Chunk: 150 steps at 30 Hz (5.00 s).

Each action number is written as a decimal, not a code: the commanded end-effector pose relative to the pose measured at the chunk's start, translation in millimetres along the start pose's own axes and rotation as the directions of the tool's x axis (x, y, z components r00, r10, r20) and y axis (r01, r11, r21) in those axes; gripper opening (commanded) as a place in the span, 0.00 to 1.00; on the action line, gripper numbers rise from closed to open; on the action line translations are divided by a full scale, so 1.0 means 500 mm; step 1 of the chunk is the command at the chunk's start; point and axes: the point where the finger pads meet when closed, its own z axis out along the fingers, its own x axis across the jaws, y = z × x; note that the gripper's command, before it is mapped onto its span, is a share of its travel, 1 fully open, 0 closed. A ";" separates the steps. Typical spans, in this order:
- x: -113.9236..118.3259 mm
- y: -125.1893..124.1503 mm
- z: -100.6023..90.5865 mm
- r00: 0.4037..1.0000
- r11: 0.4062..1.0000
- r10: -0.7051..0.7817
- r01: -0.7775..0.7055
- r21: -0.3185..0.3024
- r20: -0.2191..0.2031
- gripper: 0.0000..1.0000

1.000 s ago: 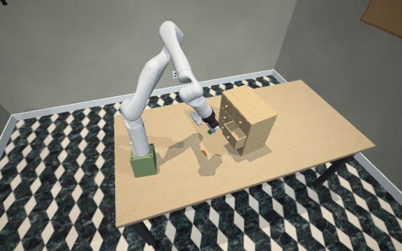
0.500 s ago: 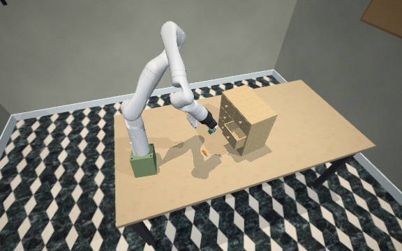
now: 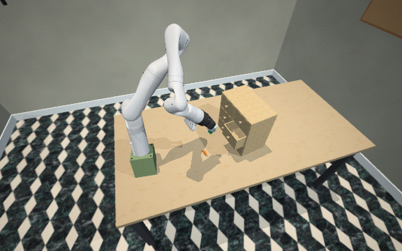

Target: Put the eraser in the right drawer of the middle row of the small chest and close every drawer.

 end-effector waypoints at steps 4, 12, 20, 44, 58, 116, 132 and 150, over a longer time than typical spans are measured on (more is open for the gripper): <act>-0.010 -0.011 -0.005 1.000 1.000 0.020 -0.020 -0.022 0.010 0.45; -0.010 -0.012 -0.005 1.000 0.997 0.020 -0.019 -0.072 0.010 0.45; -0.010 -0.013 -0.005 1.000 0.995 0.020 -0.019 -0.100 0.010 0.45; -0.011 -0.014 -0.006 1.000 0.990 0.020 -0.018 -0.139 0.011 0.45; -0.011 -0.011 -0.003 1.000 0.990 0.020 -0.018 -0.139 0.011 0.45; -0.017 0.198 0.185 1.000 0.990 0.020 -0.018 -0.139 0.011 0.45; -0.017 0.199 0.186 1.000 0.990 0.020 -0.018 -0.139 0.011 0.45; -0.017 0.199 0.186 1.000 0.990 0.020 -0.018 -0.139 0.011 0.69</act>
